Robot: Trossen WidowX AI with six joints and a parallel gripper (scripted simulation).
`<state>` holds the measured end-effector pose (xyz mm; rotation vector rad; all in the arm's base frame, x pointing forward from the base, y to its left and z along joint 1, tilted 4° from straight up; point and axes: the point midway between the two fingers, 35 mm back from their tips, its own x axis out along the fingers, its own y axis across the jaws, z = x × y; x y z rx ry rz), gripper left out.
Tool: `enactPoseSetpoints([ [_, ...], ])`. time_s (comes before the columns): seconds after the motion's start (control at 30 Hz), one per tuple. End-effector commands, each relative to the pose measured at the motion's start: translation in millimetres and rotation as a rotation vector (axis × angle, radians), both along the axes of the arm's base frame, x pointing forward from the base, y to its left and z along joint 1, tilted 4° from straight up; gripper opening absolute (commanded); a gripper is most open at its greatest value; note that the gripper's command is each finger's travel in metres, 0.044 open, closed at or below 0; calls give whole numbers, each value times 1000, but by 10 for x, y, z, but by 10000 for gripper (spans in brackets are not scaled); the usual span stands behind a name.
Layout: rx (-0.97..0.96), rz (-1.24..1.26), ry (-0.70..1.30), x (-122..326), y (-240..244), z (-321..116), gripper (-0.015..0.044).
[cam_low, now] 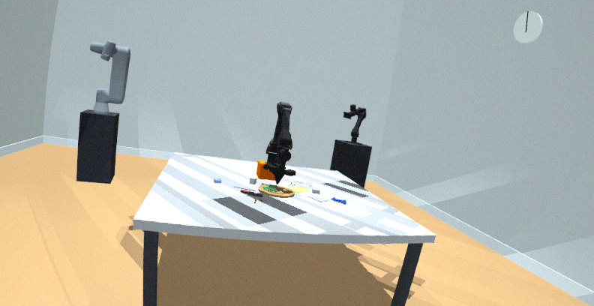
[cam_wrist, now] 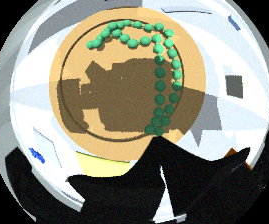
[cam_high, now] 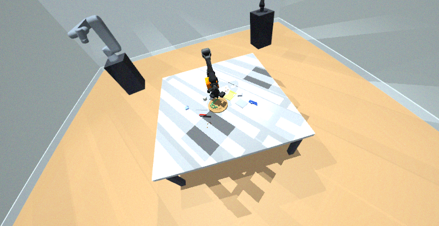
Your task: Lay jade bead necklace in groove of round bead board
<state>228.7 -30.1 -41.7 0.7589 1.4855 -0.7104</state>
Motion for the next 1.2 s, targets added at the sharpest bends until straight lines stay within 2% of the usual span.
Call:
enactPoseSetpoints([
  [0.0,-1,-5,5,-26,4,-30,0],
  [0.27,-1,-5,5,-27,5,-54,0],
  [0.83,0,-1,2,-12,4,-19,440],
  [1.17,-1,-5,5,-12,3,-7,440],
])
